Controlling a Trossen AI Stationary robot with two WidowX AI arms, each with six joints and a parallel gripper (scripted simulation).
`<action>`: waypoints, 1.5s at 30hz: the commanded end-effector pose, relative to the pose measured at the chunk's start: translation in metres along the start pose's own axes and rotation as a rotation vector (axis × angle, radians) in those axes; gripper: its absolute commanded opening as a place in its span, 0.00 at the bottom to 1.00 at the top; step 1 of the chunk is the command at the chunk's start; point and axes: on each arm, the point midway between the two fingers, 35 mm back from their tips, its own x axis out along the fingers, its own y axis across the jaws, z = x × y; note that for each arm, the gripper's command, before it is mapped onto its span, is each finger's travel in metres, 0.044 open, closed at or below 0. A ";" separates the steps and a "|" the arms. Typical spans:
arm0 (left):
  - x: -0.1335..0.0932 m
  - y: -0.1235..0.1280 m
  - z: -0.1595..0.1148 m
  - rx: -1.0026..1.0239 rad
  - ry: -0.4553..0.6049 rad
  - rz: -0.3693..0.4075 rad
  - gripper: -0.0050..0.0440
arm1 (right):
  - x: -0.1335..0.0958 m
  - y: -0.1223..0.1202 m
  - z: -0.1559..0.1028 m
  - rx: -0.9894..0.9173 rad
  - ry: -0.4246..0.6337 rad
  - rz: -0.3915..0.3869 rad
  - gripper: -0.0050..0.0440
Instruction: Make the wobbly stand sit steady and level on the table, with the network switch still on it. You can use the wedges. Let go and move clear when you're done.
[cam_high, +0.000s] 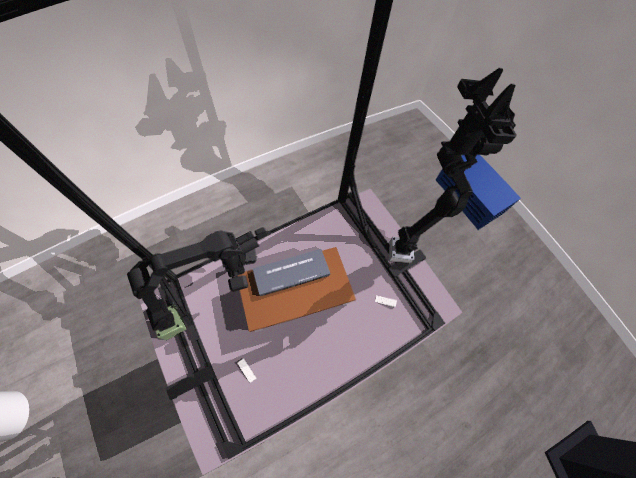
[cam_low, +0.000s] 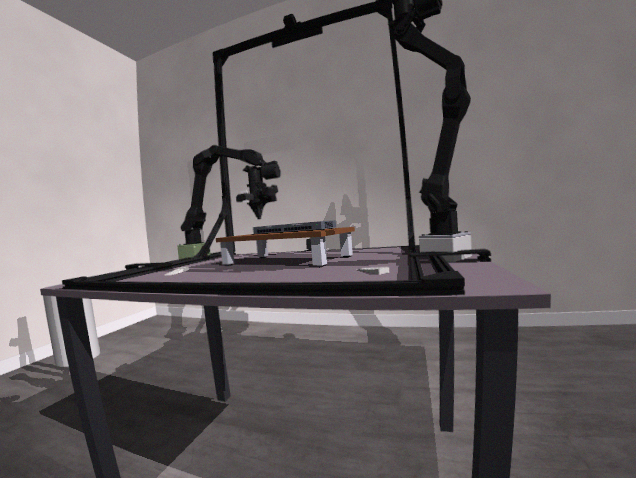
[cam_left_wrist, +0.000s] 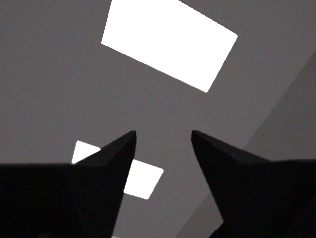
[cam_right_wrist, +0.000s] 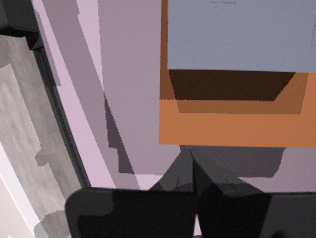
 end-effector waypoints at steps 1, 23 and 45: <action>-0.001 0.004 -0.006 0.081 0.014 -0.002 0.59 | 0.000 0.000 0.000 0.000 0.000 0.000 0.10; 0.006 0.019 0.034 1.004 -0.081 -0.058 0.59 | 0.000 0.000 0.000 0.000 0.000 0.000 0.10; 0.007 0.017 0.041 1.209 -0.092 -0.107 0.59 | 0.000 0.000 0.000 0.000 0.000 0.000 0.10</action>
